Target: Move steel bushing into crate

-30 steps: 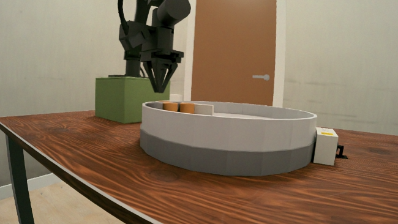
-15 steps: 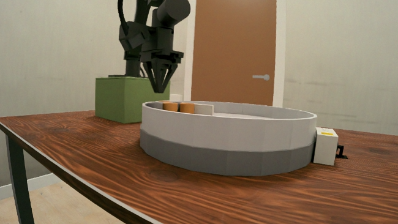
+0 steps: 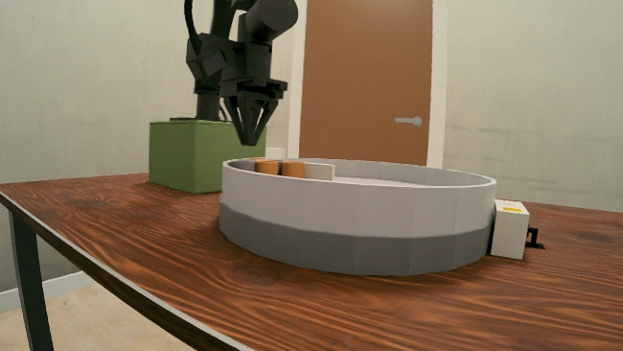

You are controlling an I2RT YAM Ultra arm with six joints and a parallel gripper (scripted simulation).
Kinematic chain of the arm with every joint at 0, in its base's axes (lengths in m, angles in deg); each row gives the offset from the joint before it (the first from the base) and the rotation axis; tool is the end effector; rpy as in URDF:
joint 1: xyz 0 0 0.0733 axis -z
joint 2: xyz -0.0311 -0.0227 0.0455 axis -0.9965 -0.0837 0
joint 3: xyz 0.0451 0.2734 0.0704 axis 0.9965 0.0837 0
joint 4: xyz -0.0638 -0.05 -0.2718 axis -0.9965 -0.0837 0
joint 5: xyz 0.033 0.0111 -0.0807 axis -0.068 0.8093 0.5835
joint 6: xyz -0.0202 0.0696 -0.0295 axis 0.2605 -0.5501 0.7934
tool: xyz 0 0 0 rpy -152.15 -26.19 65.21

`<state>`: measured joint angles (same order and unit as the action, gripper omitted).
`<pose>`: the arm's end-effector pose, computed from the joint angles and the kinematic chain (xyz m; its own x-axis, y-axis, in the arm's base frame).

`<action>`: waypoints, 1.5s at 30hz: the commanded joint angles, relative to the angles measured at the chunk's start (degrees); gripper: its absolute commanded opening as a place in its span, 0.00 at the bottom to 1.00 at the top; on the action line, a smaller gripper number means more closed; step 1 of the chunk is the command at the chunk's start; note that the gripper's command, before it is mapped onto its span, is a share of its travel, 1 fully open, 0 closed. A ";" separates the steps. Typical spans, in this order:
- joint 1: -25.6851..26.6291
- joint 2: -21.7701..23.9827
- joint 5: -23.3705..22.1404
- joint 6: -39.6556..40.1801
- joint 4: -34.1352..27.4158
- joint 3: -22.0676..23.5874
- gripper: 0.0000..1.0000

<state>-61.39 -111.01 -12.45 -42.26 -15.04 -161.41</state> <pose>0.3837 -0.1681 0.0681 0.0531 0.9986 0.0041 0.9986 -0.0531 -0.0047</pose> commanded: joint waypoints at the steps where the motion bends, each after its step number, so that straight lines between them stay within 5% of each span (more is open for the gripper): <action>1: -0.41 2.06 0.25 -0.37 0.29 -0.12 0.15; 21: -0.41 2.03 0.25 -0.37 0.51 0.02 0.15; 29: -0.49 -2.03 0.24 -0.41 4.48 0.67 0.15; 45: -0.49 0.00 0.24 -0.39 4.21 0.37 0.15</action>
<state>-61.39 -112.98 -12.45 -42.28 -11.41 -159.73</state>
